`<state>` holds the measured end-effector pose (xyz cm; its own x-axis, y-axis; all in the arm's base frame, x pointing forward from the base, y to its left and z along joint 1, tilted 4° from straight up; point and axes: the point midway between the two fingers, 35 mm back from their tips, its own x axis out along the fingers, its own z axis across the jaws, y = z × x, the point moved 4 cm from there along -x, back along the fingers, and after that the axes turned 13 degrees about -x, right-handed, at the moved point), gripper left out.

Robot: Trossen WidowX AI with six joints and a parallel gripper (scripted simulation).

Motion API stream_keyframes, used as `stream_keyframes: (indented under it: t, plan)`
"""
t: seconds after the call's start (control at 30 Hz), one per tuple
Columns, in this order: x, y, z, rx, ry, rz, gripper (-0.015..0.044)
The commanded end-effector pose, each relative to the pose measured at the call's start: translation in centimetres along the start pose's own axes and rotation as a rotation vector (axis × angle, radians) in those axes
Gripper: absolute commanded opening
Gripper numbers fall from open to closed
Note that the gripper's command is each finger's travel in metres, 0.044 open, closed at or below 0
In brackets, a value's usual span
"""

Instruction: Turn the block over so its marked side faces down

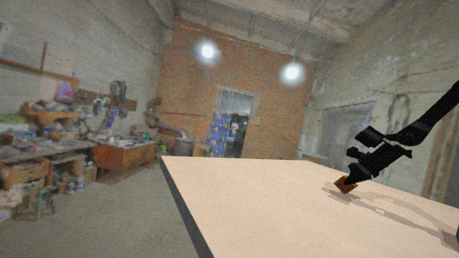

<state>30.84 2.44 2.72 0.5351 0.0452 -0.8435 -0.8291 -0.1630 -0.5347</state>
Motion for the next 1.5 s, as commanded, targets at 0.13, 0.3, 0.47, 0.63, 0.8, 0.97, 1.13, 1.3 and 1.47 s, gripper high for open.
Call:
stream_keyframes:
  t: [0.13, 0.3, 0.47, 0.63, 0.8, 0.97, 1.13, 1.3, 1.47]
  plan:
    - [1.8, 0.7, 0.1, -0.002, 0.026, -0.081, 0.0]
    - [2.7, 1.2, 0.3, -0.004, 0.042, -0.143, 0.0]
    - [3.4, 1.7, 0.4, -0.005, 0.057, -0.204, 0.0]
    - [3.7, 2.2, 0.5, -0.005, 0.071, -0.265, 0.0]
    - [3.7, 2.8, 0.6, -0.004, 0.085, -0.327, 0.0]
    - [3.5, 3.3, 0.7, -0.002, 0.098, -0.388, 0.0]
    - [3.0, 3.8, 0.8, 0.002, 0.11, -0.449, 0.0]
    - [2.6, 4.1, 0.8, 0.004, 0.117, -0.482, 0.0]
    - [2.4, 4.1, 0.8, 0.004, 0.123, -0.508, 0.0]
